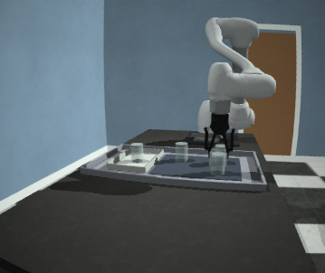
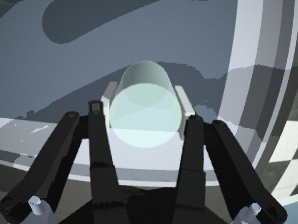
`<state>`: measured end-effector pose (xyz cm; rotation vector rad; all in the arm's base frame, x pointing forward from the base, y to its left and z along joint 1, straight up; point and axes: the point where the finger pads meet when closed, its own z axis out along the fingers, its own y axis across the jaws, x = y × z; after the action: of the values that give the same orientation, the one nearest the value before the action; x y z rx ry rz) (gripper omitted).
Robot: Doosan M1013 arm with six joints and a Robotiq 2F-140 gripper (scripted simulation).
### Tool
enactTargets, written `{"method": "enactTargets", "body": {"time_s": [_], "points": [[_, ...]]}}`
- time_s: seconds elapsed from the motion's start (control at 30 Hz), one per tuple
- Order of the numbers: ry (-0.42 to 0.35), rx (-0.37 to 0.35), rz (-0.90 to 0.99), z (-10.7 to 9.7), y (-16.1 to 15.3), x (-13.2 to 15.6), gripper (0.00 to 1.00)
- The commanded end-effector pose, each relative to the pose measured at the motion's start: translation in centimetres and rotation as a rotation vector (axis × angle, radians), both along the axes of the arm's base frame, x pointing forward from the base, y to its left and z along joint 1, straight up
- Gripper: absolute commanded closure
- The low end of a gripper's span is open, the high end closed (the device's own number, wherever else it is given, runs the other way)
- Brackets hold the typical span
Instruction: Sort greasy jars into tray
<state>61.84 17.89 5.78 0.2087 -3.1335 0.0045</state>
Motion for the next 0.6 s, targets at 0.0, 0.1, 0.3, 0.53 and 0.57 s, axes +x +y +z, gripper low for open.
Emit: {"method": "enactTargets", "body": {"time_s": [0.0, 0.1, 0.3, 0.53, 0.57], "points": [[0.000, 0.000, 0.000, 0.00, 0.00, 0.00, 0.67], [0.000, 0.000, 0.000, 0.00, 0.00, 0.00, 1.00], [0.000, 0.000, 0.000, 0.00, 0.00, 0.00, 1.00], [0.000, 0.000, 0.000, 0.53, 0.00, 0.00, 1.00], [0.000, 0.000, 0.000, 0.80, 0.01, 0.00, 1.00]]}}
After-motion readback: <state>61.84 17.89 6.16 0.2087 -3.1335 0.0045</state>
